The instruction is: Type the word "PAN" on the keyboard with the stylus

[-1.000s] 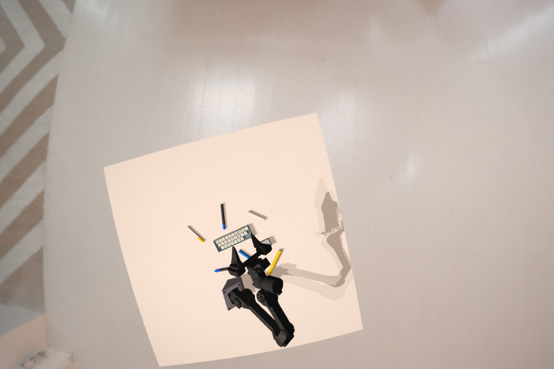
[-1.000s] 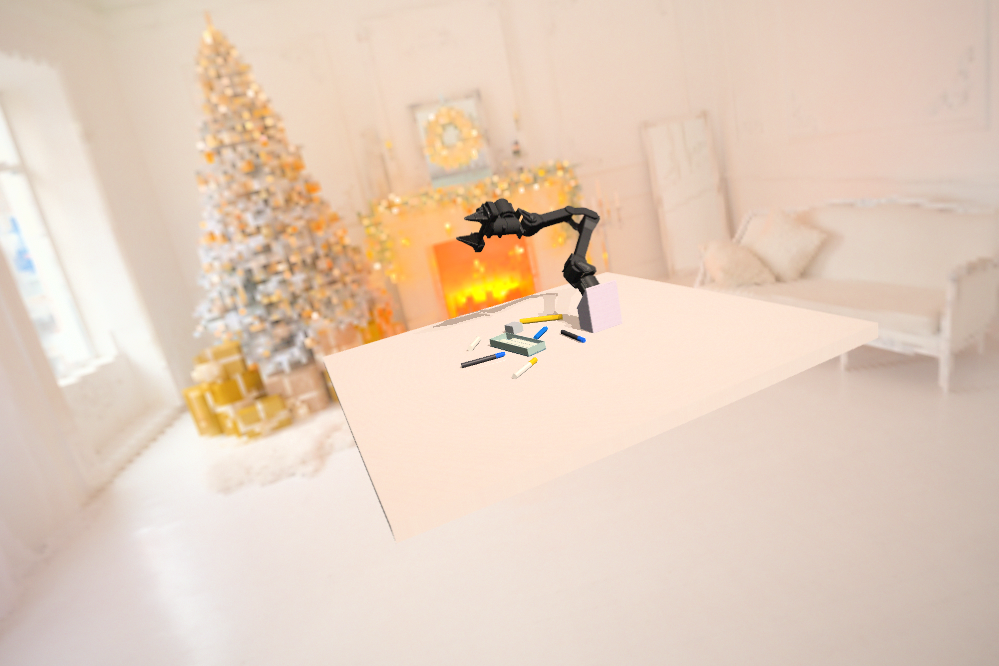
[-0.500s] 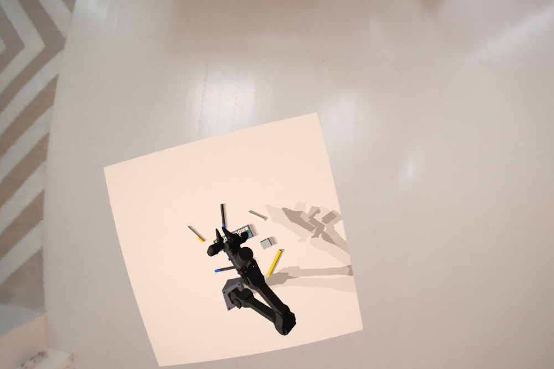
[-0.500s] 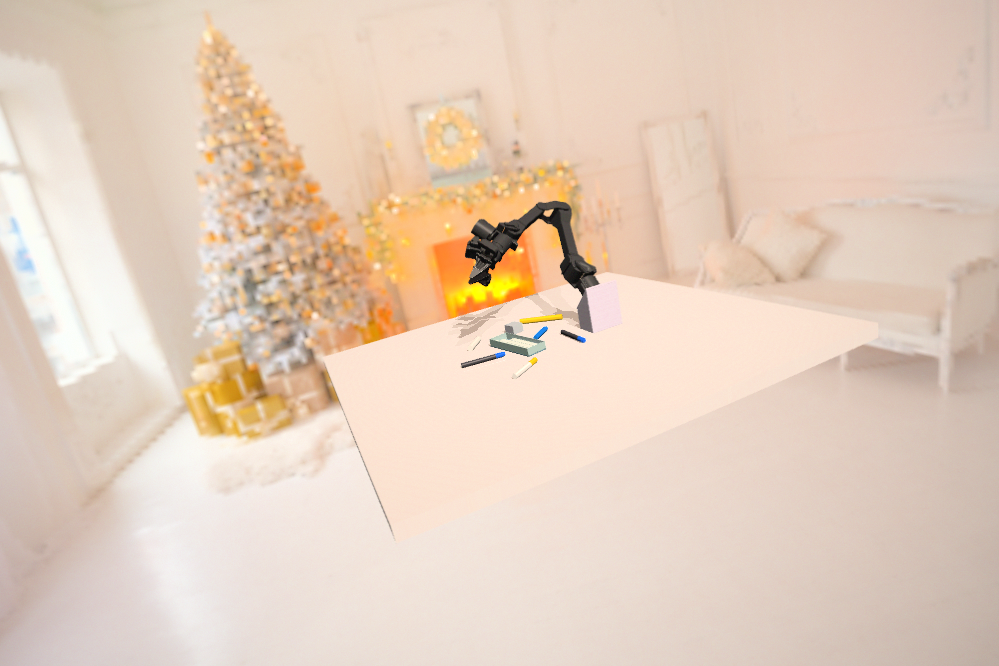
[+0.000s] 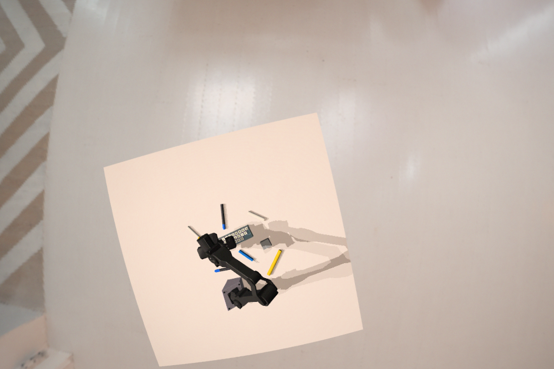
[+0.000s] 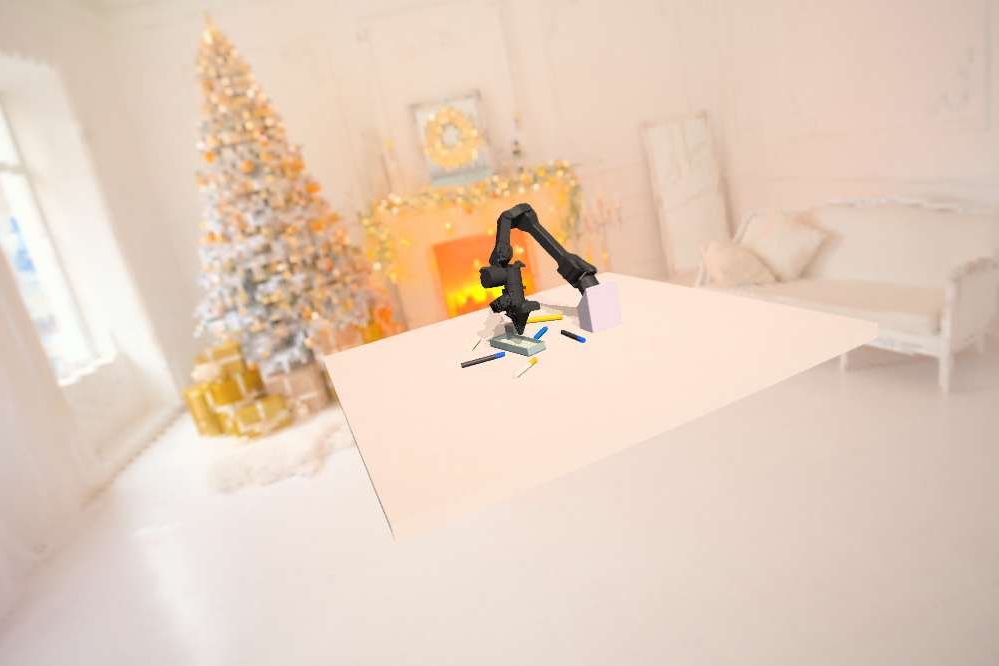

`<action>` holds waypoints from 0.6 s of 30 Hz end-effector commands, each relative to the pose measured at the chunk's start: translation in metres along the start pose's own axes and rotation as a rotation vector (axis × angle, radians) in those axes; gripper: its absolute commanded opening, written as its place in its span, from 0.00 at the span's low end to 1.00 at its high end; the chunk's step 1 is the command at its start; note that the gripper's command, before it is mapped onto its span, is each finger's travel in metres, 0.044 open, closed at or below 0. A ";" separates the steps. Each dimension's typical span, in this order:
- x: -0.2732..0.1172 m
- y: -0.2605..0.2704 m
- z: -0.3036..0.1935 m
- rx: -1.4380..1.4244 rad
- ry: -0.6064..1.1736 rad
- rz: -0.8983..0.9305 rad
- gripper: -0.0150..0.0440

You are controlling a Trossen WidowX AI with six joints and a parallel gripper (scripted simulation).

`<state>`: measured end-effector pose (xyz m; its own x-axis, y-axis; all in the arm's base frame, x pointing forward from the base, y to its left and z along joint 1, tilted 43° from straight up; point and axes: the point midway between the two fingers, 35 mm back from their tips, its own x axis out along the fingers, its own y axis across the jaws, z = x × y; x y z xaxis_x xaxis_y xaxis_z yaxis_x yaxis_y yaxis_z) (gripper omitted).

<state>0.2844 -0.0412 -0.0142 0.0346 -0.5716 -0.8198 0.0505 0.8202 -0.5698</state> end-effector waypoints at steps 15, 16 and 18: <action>0.017 -0.010 -0.018 -0.118 0.132 -0.126 0.25; 0.015 -0.024 -0.016 -0.119 0.132 -0.125 0.25; 0.011 -0.056 -0.012 -0.118 0.132 -0.128 0.25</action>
<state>0.2652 -0.0631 -0.0202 -0.1015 -0.6644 -0.7404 -0.0951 0.7474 -0.6576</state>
